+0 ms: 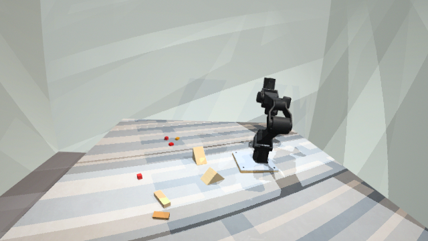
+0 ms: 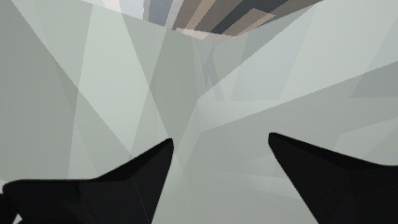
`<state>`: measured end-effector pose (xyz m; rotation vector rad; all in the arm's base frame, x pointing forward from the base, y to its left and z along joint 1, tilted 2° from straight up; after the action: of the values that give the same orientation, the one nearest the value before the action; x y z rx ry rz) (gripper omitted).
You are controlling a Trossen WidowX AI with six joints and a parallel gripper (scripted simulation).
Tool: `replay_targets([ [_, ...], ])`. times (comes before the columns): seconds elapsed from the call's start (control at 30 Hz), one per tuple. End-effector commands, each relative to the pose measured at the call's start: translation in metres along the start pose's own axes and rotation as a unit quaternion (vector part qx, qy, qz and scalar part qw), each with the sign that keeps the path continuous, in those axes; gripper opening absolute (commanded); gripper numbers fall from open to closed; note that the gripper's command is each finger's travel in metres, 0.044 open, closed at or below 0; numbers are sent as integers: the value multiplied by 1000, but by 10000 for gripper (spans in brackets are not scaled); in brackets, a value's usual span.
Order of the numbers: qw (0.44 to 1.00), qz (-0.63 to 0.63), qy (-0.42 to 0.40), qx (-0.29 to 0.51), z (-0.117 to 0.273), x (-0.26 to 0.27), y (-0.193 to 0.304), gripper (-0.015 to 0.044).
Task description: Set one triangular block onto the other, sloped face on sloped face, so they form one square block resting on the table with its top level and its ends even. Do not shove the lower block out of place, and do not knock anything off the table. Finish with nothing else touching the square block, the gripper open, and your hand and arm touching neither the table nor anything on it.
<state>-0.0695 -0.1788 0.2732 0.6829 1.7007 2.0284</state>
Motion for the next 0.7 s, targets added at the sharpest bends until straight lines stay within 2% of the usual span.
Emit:
replay_targets([
  [0.0,1000,-3,5,-2,0,-2,0,426],
  [0.13,991,-68,98,-55,2,-42,6,440],
  [0.33,943,-157,225,-187,27,-117,9,440],
  [0.5,884,-198,281,-315,69,-174,3,440],
  [0.67,824,-206,291,-440,129,-217,-10,440],
])
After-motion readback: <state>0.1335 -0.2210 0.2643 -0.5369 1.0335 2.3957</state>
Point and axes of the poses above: the point midway between the two fingers, 35 mm back from their tips, its own z axis back along the fingers, its own x axis across the jaws, y = z × x, the point moved 6 cm from there along z, back along the fingers, and after that the axes turned 6 degrees about z, right-handed, at the moved point
